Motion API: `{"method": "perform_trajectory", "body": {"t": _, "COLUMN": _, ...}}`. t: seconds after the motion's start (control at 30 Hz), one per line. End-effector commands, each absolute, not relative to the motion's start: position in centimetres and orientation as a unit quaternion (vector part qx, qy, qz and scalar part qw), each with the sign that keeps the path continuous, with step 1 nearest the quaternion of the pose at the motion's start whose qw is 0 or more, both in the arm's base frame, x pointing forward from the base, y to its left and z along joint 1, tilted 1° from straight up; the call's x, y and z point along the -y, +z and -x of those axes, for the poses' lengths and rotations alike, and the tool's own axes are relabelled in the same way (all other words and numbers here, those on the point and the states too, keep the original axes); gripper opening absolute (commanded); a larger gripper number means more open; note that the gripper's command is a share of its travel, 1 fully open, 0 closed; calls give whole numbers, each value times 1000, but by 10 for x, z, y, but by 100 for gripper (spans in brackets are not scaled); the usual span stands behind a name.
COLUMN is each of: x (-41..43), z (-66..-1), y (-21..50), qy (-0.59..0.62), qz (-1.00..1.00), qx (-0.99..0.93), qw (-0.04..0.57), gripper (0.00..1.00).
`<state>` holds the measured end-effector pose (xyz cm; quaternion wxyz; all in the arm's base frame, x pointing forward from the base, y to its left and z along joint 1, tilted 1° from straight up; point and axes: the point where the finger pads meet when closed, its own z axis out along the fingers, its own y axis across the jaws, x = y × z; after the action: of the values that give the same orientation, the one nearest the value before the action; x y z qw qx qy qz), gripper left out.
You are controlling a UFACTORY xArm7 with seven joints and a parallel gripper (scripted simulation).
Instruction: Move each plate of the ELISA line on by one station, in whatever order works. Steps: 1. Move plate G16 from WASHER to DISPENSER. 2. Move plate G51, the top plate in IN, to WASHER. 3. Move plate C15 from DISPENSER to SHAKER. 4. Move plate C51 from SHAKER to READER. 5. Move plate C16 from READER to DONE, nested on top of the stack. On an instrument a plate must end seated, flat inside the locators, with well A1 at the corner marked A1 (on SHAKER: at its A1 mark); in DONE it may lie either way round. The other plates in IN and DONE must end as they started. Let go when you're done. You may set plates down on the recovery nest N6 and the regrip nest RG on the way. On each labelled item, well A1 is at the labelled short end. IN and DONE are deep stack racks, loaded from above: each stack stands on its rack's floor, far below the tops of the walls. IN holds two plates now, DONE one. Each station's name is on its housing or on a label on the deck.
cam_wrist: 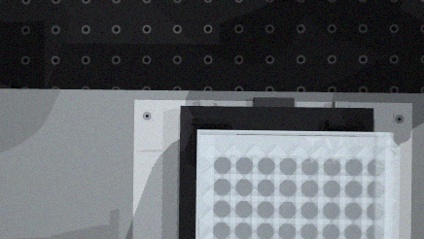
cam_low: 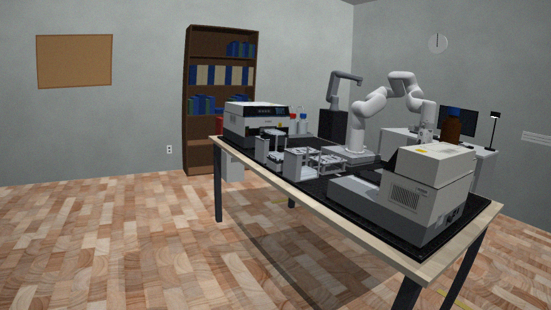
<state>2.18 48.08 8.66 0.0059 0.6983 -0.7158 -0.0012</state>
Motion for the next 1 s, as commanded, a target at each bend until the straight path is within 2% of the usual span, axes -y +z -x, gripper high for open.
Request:
{"method": "perform_trajectory", "body": {"t": 0.0, "x": -482, "z": -22, "y": 82, "qy": -3, "qz": -698, "qx": 716, "qw": 4, "gripper": 0}}
{"method": "perform_trajectory", "body": {"t": 0.97, "x": -482, "z": -22, "y": 75, "qy": -3, "qz": -698, "qx": 716, "qw": 4, "gripper": 0}}
